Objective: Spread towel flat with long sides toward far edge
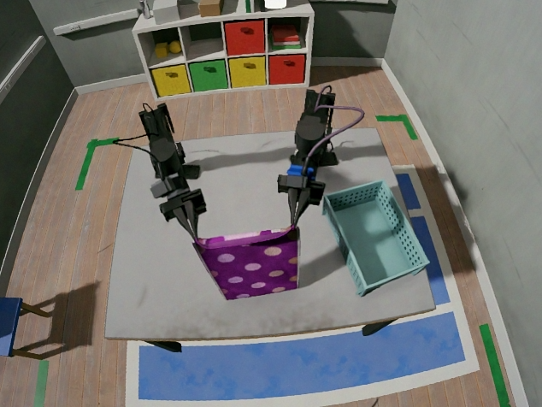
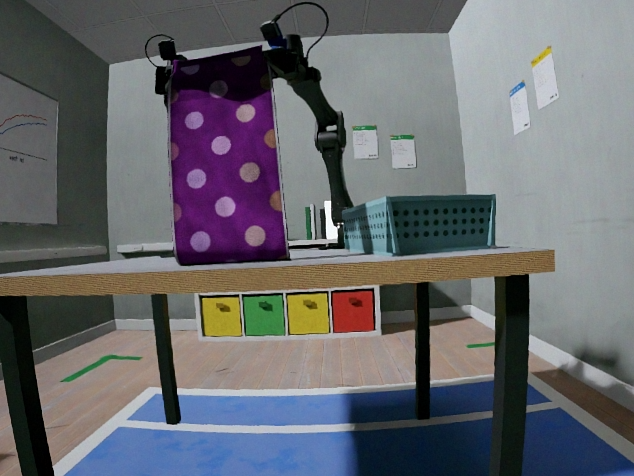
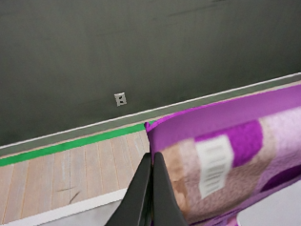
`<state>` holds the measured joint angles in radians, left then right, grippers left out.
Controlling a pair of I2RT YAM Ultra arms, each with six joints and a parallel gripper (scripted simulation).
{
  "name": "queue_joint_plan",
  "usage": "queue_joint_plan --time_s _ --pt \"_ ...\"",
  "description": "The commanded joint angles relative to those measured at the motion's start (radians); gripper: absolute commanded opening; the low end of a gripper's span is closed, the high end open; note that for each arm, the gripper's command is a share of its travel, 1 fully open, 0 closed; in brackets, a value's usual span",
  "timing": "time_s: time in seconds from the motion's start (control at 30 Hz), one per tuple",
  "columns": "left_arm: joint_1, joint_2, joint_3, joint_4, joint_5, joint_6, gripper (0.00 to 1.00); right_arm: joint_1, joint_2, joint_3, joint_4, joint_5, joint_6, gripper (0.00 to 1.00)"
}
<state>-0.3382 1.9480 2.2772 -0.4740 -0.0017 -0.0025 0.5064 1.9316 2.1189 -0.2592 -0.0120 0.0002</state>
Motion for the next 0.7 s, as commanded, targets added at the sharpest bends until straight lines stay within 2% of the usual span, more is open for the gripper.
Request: queue_joint_plan --time_s 0.0,0.1,0.3,0.33,0.37,0.47,0.53,0.57,0.67 --pt "0.012 -0.064 -0.078 0.186 -0.004 0.009 0.0 0.007 -0.063 -0.082 0.242 0.015 0.003 0.0" --pt "0.012 -0.073 -0.112 0.228 -0.004 0.009 0.0 0.003 -0.054 -0.1 0.31 0.017 0.003 0.0" --pt "0.008 -0.049 -0.08 0.254 -0.003 0.008 0.0 0.003 -0.027 -0.081 0.338 0.018 0.002 0.0" --pt "0.012 0.004 -0.142 0.377 -0.001 0.009 0.0 -0.028 0.014 -0.101 0.456 -0.001 0.002 0.0" --pt "0.011 -0.018 -0.213 0.464 -0.002 0.01 0.0 -0.027 0.016 -0.116 0.492 0.017 0.0 0.0" --pt "0.012 0.015 -0.267 0.644 -0.002 0.01 0.0 -0.041 0.071 -0.112 0.615 0.016 0.001 0.0" --pt "0.012 0.028 -0.281 0.708 -0.002 0.01 0.0 -0.041 0.093 -0.094 0.639 0.017 0.002 0.0" --pt "0.013 0.047 -0.262 0.792 -0.002 0.011 0.0 -0.05 0.124 -0.088 0.703 0.017 0.002 0.0" --pt "0.013 0.066 -0.266 0.853 -0.002 0.01 0.0 -0.042 0.143 -0.07 0.721 0.018 0.003 0.0"
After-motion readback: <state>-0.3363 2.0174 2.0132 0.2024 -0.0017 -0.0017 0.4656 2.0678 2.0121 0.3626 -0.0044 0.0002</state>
